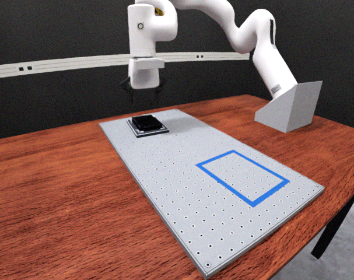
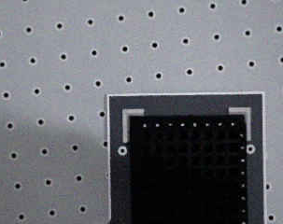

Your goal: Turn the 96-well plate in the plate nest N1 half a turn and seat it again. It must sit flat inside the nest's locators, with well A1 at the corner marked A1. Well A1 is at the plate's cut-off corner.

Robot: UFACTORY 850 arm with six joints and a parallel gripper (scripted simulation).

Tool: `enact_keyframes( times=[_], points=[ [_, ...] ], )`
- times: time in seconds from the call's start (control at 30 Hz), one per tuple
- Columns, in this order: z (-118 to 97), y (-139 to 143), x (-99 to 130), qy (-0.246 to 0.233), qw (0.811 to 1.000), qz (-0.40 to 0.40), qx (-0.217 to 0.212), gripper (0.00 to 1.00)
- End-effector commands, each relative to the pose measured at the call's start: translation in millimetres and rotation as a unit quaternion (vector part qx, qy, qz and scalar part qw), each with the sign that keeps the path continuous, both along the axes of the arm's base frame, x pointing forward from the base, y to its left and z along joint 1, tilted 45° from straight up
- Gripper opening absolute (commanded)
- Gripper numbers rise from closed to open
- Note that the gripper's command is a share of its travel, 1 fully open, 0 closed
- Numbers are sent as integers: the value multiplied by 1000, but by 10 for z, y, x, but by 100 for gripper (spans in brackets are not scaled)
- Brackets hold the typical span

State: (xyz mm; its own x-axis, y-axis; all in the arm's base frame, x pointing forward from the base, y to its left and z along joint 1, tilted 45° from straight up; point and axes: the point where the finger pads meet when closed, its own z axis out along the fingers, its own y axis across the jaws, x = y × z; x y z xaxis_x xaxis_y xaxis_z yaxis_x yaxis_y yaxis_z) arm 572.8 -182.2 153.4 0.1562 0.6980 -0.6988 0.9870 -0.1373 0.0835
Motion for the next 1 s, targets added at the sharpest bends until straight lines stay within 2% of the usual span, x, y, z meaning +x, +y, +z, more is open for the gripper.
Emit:
enact_keyframes(
  times=[0.0,0.97],
  points=[
    [-39,-41,7,-1,1000,0,0,100],
    [-351,-351,-9,-1,1000,0,0,100]
  ],
)
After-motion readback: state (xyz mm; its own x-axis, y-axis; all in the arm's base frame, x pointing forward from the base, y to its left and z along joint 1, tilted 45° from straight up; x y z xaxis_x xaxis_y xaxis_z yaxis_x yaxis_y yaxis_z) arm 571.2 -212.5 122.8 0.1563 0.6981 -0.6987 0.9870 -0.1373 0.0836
